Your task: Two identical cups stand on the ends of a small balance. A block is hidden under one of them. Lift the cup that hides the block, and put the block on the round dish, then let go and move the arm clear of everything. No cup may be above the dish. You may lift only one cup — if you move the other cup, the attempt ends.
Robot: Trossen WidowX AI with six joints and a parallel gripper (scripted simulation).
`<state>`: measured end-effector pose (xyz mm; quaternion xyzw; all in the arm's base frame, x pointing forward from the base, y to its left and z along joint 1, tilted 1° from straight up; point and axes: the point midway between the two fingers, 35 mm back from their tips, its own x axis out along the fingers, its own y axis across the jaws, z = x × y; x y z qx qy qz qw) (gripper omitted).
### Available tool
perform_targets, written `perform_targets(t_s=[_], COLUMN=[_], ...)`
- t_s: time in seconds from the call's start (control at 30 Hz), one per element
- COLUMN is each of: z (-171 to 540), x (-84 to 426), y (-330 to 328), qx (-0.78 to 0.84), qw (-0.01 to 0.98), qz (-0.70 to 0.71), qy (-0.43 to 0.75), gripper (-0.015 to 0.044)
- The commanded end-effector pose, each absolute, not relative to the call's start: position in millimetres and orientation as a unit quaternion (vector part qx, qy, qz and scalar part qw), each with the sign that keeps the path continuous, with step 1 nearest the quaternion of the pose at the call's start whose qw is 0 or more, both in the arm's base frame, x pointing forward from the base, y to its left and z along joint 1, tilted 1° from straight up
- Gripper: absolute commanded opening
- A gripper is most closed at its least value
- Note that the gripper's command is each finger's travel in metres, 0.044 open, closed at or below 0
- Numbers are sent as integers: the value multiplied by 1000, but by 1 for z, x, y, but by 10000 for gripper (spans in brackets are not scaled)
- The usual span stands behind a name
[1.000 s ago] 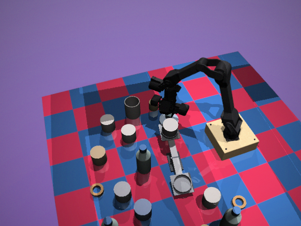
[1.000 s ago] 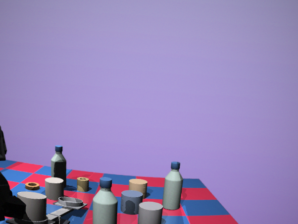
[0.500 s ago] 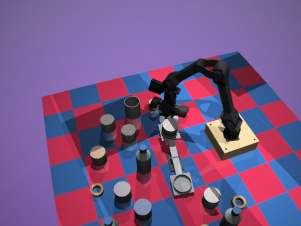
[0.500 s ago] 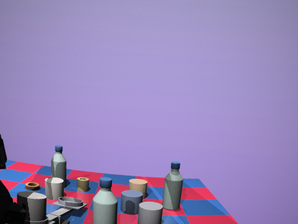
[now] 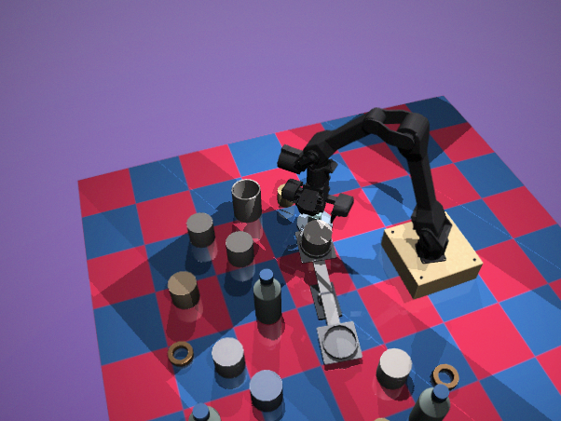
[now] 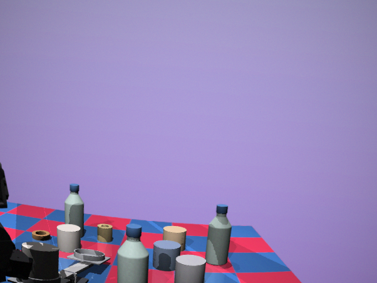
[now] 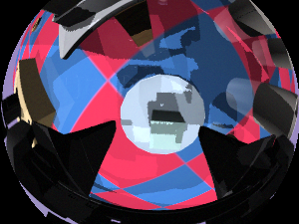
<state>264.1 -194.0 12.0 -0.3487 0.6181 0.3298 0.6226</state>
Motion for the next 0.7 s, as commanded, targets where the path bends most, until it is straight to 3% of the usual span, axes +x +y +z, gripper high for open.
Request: perform_targets(t_s=[0.0,0.23,0.4,0.67], z=[54,60,110,110], x=[266,265,262,262], y=[-195,-195,-192,-192], qx=[-357,-357,-363,-363], qw=[625,625,629,629], qz=[323,323,315,315], qy=[614,614,611,611], gripper=[440,440,440,440])
